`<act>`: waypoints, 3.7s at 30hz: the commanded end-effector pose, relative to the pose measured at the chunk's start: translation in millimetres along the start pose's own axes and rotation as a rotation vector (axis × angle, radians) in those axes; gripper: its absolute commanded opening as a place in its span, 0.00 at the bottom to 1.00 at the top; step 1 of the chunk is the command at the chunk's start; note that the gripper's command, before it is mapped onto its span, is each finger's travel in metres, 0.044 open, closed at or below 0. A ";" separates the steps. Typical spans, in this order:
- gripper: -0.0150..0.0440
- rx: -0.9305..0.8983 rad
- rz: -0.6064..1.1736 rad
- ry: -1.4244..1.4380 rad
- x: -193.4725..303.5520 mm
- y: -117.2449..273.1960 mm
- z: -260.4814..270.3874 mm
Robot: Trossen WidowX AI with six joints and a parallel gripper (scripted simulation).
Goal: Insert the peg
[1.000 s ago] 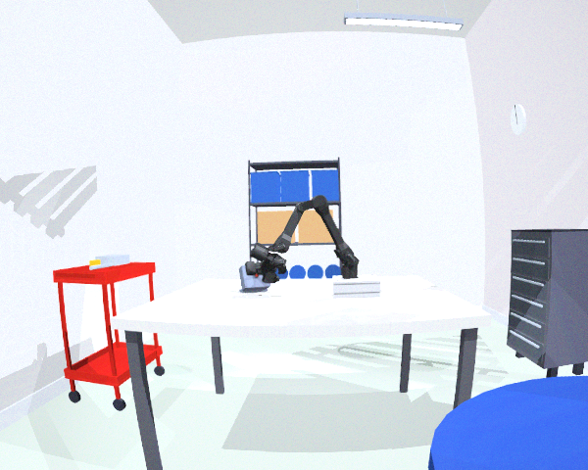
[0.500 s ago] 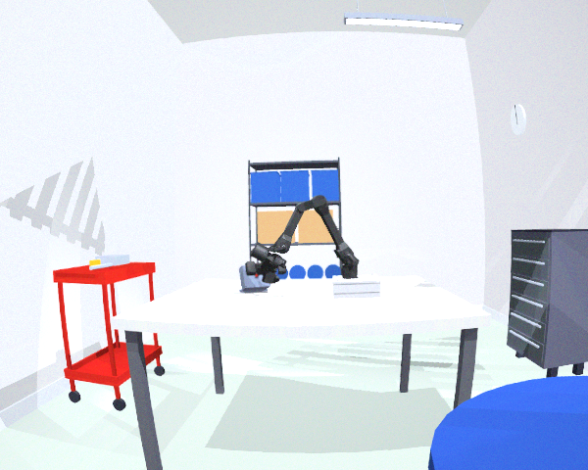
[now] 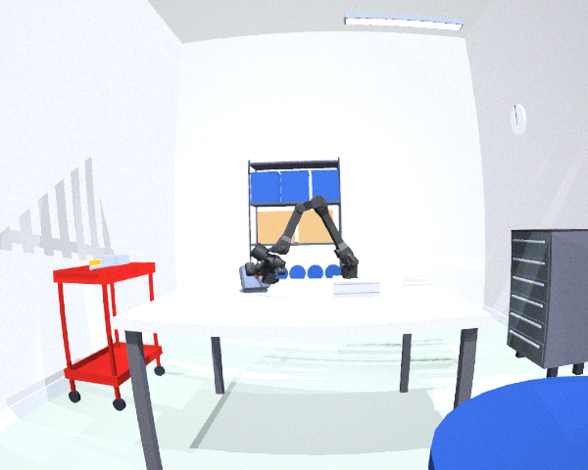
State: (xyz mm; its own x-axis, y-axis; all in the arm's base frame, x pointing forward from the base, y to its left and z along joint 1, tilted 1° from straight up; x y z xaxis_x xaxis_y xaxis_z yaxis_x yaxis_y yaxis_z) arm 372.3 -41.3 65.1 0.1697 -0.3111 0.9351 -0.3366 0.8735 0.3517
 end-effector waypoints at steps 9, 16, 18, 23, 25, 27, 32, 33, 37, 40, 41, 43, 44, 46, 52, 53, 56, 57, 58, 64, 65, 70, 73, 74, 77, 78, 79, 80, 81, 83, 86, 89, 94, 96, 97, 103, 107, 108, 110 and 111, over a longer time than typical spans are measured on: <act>0.25 -0.002 -0.002 0.004 -0.6 -8.4 0.5; 0.25 -0.002 -0.002 0.004 -0.6 -12.7 0.5; 0.25 -0.002 -0.001 0.004 -0.6 -14.0 0.5; 0.25 -0.002 -0.001 0.004 -0.6 -17.0 0.6; 0.25 -0.002 -0.001 0.004 -0.6 -18.2 0.6; 0.25 -0.002 -0.001 0.004 -0.6 -19.4 0.6; 0.25 -0.002 -0.001 0.004 -0.4 -22.2 0.8; 0.25 -0.002 -0.001 0.004 -0.4 -22.6 0.8; 0.25 -0.002 -0.001 0.004 -0.3 -24.1 0.9; 0.25 -0.002 -0.001 0.004 -0.2 -24.7 0.9; 0.25 -0.002 -0.001 0.004 -0.1 -24.8 0.9; 0.25 -0.003 0.001 0.000 0.1 -23.8 0.6; 0.25 -0.003 0.001 0.000 0.1 -23.8 0.6; 0.25 -0.003 0.001 0.000 0.1 -23.8 0.6; 0.34 -0.003 0.001 0.000 0.1 -23.8 0.6; 0.39 -0.003 0.001 0.000 0.1 -23.8 0.6; 0.52 -0.003 0.001 0.000 0.1 -23.8 0.6; 0.57 -0.003 0.001 0.000 0.1 -23.8 0.6; 0.61 -0.003 0.001 0.000 0.1 -23.8 0.6; 0.88 -0.003 0.001 0.000 0.0 -23.2 0.5; 0.92 -0.003 0.000 0.000 -0.1 -22.6 0.4; 1.00 -0.003 -0.005 0.000 -0.9 -17.2 -0.6; 1.00 -0.003 -0.008 0.000 -1.5 -13.6 -1.2; 1.00 -0.003 -0.009 0.000 -1.7 -12.4 -1.4; 1.00 -0.004 -0.012 0.000 -2.4 -8.8 -2.0; 1.00 -0.004 -0.013 0.001 -2.7 -7.6 -2.2; 1.00 -0.004 -0.013 0.001 -2.9 -6.4 -2.4; 1.00 -0.004 -0.014 0.001 -3.1 -5.1 -2.6; 1.00 -0.004 -0.015 0.001 -3.4 -3.9 -2.7; 1.00 -0.004 -0.017 0.001 -3.9 -1.5 -3.1; 1.00 -0.005 -0.019 0.001 -4.6 2.1 -3.5; 1.00 -0.005 -0.021 0.001 -5.3 5.7 -4.0; 1.00 -0.006 -0.024 0.002 -6.4 11.8 -4.6; 1.00 -0.006 -0.025 0.002 -6.9 14.3 -4.8; 1.00 -0.006 -0.026 0.002 -7.1 15.5 -4.9; 1.00 -0.007 -0.027 0.003 -8.4 22.9 -5.3; 1.00 -0.007 -0.028 0.004 -9.2 27.9 -5.5; 1.00 -0.007 -0.028 0.004 -9.4 29.1 -5.6; 1.00 -0.007 -0.028 0.004 -9.8 31.6 -5.6; 1.00 -0.007 -0.028 0.004 -10.0 32.9 -5.6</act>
State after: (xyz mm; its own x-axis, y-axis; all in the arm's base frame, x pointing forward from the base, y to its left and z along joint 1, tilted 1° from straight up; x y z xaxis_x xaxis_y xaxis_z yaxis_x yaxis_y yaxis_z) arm 364.0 -11.6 64.0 0.1941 -0.3351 0.9220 -0.3197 0.8669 0.3824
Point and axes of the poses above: the point midway between the two fingers, 35 mm back from their tips, its own y axis back along the fingers, its own z axis across the jaws, x = y × z, the point moved 6 cm from there along y, back along the fingers, and after that the axes turned 6 degrees about y, right-handed, at the moved point
